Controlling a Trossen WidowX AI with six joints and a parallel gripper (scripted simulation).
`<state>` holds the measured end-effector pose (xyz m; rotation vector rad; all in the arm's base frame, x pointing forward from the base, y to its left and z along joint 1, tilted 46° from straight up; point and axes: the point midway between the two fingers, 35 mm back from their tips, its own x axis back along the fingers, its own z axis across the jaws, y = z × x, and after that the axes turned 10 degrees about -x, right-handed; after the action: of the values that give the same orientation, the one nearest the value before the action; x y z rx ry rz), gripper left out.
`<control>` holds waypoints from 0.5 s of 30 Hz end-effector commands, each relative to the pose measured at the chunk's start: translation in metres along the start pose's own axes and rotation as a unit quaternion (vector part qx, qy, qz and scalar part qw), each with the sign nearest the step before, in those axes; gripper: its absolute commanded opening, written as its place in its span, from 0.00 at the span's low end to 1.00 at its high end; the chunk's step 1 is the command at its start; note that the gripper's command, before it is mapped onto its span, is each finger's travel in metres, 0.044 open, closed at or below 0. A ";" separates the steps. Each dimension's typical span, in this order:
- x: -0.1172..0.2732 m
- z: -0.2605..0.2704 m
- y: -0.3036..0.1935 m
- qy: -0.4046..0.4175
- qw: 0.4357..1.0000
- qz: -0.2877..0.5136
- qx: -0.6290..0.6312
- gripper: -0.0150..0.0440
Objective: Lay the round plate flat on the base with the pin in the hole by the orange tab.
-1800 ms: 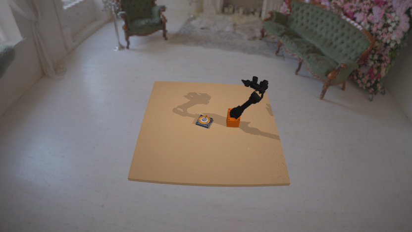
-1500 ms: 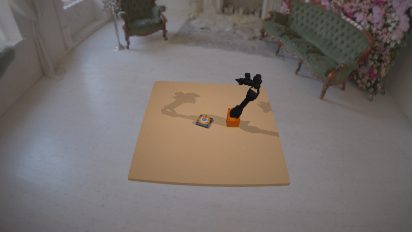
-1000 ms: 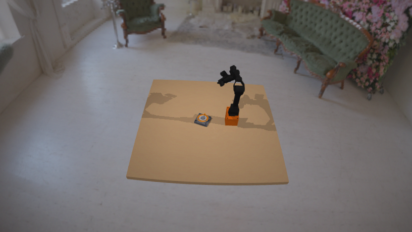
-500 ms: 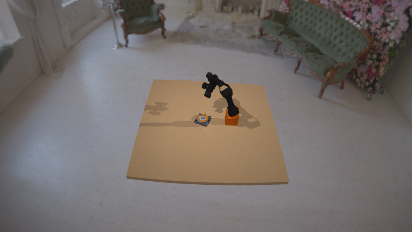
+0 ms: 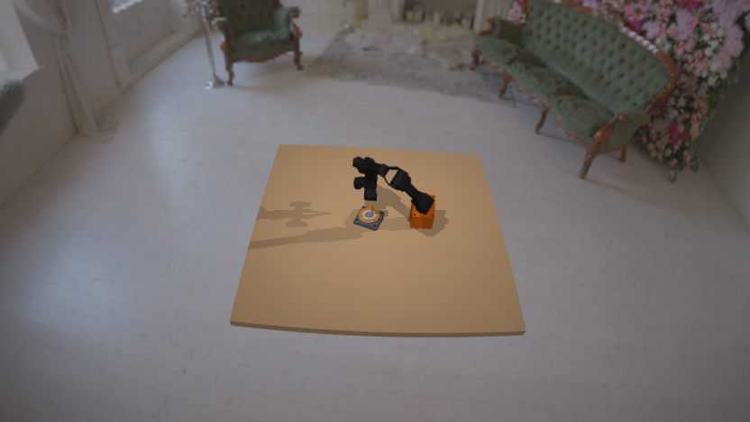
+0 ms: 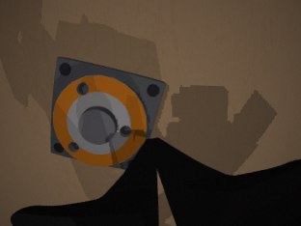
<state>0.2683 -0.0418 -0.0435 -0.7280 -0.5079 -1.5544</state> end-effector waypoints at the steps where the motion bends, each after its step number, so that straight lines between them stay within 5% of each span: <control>1: -0.007 0.001 -0.003 -0.002 1.000 0.009 -0.002 0.25; 15: -0.052 0.002 -0.005 -0.001 1.000 0.009 -0.002 0.25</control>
<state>0.2660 -0.0063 -0.0761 -0.7338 -0.5045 -1.5328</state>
